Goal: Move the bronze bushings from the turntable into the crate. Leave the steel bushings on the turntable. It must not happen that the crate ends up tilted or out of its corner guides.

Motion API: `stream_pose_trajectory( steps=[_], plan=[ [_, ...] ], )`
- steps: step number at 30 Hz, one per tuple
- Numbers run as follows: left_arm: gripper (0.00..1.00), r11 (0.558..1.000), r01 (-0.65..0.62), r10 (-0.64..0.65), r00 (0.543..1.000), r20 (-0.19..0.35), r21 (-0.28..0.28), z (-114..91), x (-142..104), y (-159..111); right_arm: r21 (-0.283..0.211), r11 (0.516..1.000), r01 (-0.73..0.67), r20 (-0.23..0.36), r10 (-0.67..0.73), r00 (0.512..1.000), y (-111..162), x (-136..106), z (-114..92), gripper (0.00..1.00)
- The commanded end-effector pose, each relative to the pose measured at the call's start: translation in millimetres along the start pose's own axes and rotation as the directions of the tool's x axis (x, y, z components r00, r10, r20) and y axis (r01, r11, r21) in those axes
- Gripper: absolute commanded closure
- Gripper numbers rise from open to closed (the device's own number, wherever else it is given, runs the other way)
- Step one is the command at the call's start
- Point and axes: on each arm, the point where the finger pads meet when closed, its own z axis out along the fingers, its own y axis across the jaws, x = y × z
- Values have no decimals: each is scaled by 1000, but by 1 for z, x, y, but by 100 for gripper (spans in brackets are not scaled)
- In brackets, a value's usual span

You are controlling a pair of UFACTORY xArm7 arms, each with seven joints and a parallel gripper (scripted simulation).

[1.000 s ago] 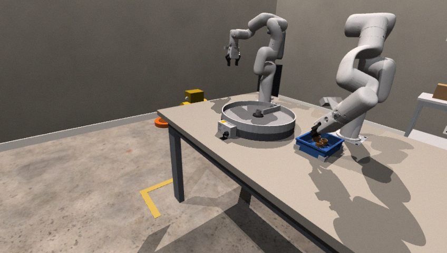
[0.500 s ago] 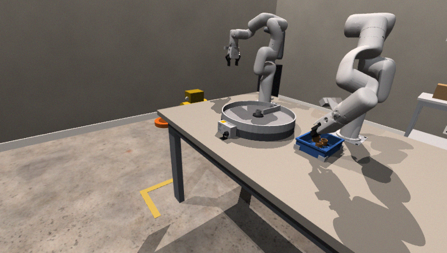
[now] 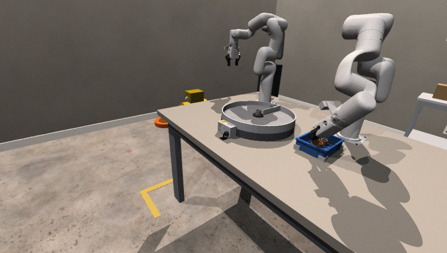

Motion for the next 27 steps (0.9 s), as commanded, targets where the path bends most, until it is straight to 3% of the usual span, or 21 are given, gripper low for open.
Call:
stream_pose_trajectory(
  steps=[1,27],
  plan=[
    [100,1000,-2,2,1000,1,2,5,-5,-1,0,1000,0,-5,0,1000,0,1,-2,0],
    [100,1000,-2,2,1000,1,2,21,-18,-1,0,1000,0,-5,0,1000,0,1,-2,0]
  ],
)
